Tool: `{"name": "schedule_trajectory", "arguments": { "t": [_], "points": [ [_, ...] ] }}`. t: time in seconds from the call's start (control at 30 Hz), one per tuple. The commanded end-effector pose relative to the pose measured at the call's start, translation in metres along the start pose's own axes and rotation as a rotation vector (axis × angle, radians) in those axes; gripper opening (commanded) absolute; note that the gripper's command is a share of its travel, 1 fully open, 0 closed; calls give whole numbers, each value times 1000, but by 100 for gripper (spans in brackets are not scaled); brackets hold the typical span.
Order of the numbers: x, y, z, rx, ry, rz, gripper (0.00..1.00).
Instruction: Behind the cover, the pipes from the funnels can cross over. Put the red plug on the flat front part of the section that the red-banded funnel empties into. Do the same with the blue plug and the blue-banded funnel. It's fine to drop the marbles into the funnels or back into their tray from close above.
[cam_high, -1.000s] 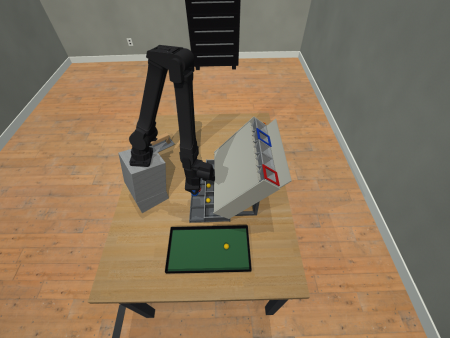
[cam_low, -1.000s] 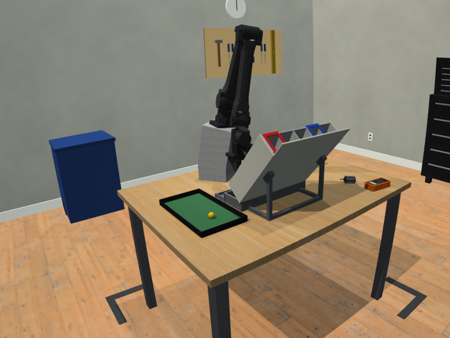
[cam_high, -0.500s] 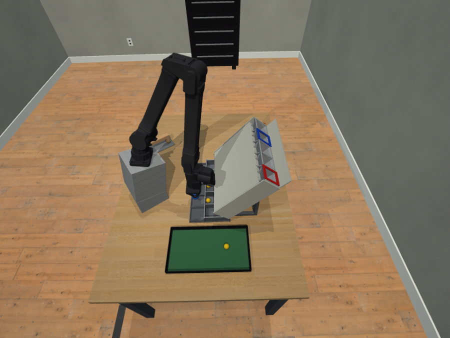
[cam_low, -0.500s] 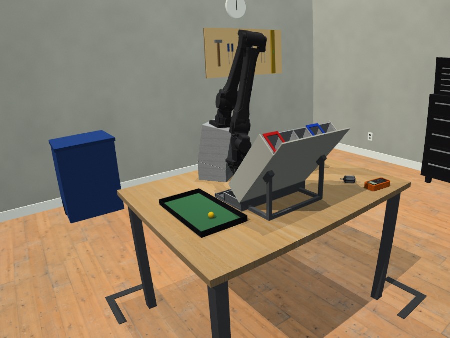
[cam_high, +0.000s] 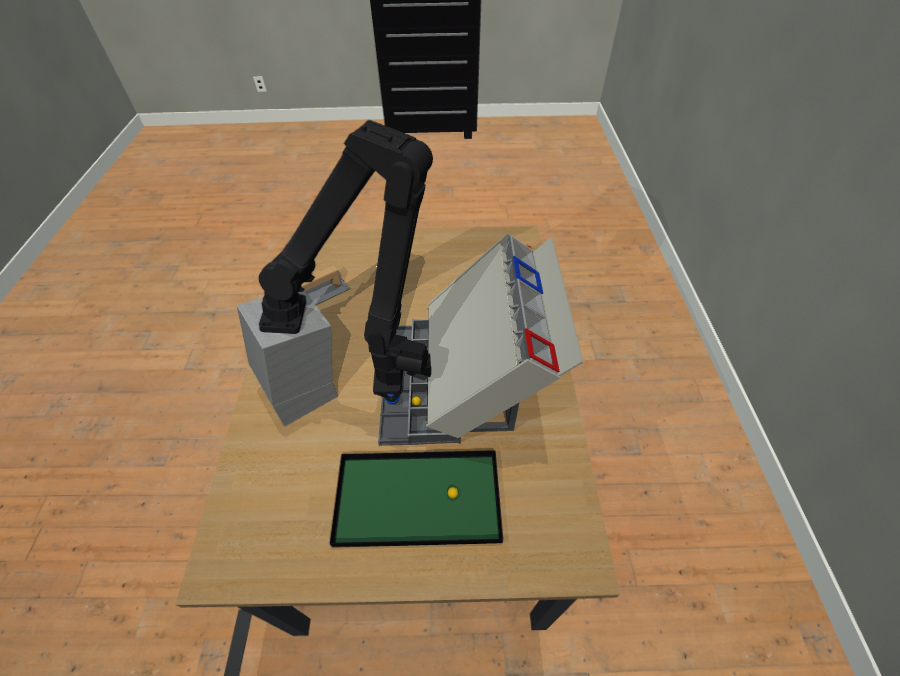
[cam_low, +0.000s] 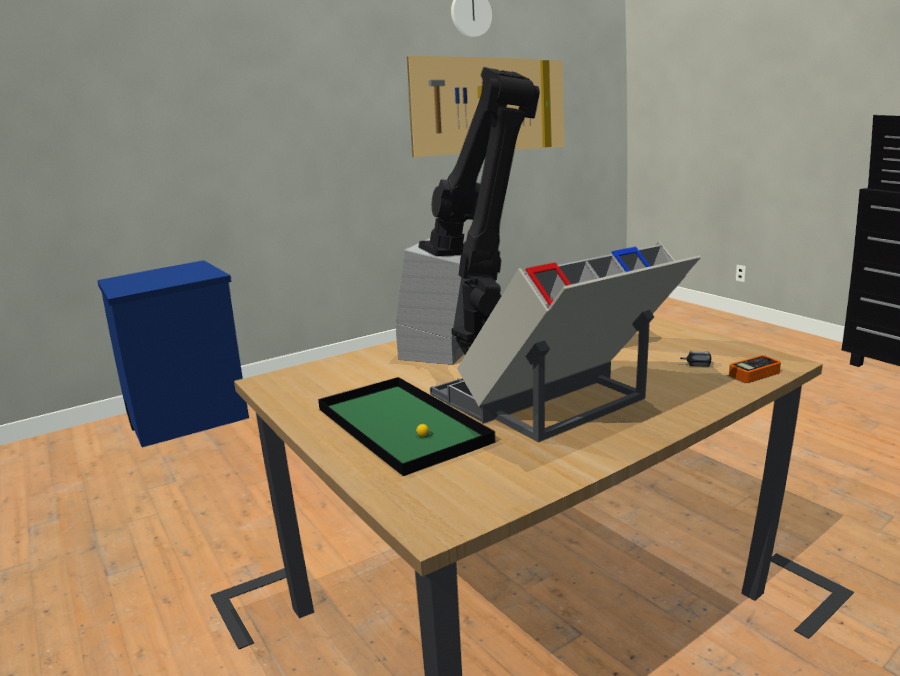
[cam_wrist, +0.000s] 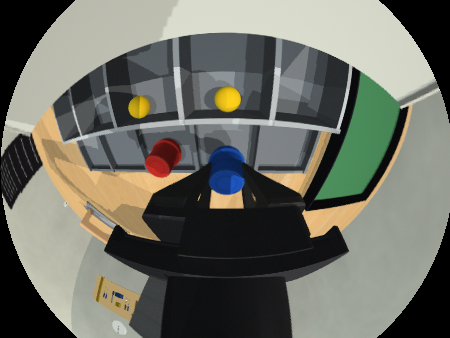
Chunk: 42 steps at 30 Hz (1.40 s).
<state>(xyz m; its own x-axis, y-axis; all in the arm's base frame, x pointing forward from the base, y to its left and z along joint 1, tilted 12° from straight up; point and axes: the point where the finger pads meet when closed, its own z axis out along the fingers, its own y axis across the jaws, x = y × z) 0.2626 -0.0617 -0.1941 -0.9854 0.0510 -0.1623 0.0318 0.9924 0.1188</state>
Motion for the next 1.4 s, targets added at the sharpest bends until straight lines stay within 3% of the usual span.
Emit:
{"name": "schedule_trajectory", "arguments": {
  "t": [0.0,0.17,1.37],
  "points": [
    [1,1,5,2,-1,4,0],
    [-6,0,2,7,-21,-1,0],
    [-2,1,5,4,-10,0,0]
  ]
}}
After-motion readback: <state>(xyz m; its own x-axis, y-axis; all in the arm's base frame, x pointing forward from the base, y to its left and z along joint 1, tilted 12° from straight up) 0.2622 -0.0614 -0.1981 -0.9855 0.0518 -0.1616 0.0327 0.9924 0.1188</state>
